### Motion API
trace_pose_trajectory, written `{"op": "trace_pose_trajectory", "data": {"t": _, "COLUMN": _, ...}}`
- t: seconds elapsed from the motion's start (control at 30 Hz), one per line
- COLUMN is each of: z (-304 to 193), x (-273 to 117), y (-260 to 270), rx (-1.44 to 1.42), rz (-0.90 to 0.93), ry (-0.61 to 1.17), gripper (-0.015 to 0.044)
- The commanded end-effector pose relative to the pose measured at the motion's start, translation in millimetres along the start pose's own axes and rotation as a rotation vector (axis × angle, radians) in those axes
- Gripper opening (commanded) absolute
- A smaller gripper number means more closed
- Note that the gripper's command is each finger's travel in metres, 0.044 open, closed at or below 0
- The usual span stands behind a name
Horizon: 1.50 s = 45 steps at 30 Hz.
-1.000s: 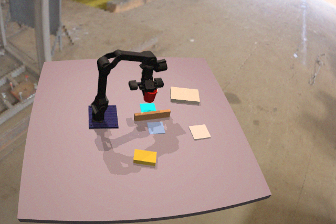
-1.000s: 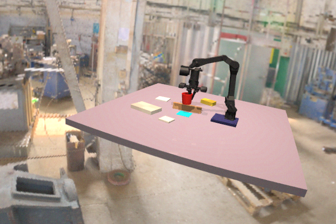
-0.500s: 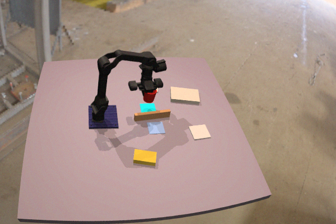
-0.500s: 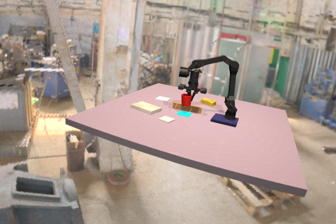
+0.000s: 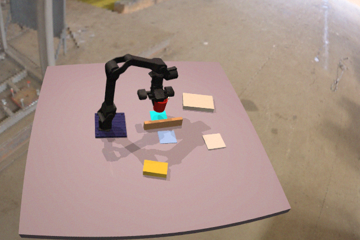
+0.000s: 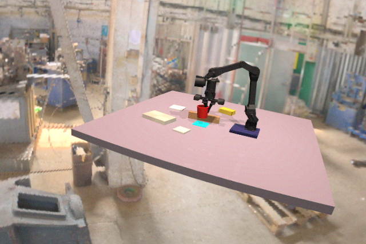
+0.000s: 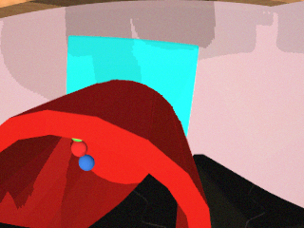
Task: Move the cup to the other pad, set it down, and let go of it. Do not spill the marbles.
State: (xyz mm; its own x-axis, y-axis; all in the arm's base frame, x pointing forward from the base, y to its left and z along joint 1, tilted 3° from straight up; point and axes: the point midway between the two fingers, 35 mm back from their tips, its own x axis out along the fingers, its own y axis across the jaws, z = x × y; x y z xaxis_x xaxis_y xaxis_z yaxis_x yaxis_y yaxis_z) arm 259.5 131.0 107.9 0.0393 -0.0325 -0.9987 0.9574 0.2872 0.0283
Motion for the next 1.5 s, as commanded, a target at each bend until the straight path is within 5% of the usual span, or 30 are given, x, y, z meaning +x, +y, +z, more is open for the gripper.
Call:
{"op": "trace_pose_trajectory", "data": {"t": 0.0, "z": 0.3, "x": 6.1, "y": 0.3, "rx": 0.006, "rz": 0.000, "ry": -0.003, "gripper": 0.0000}}
{"op": "trace_pose_trajectory", "data": {"t": 1.47, "z": -0.7, "x": 40.2, "y": -1.0, "rx": 0.003, "rz": -0.001, "ry": 0.000, "gripper": 0.0026}}
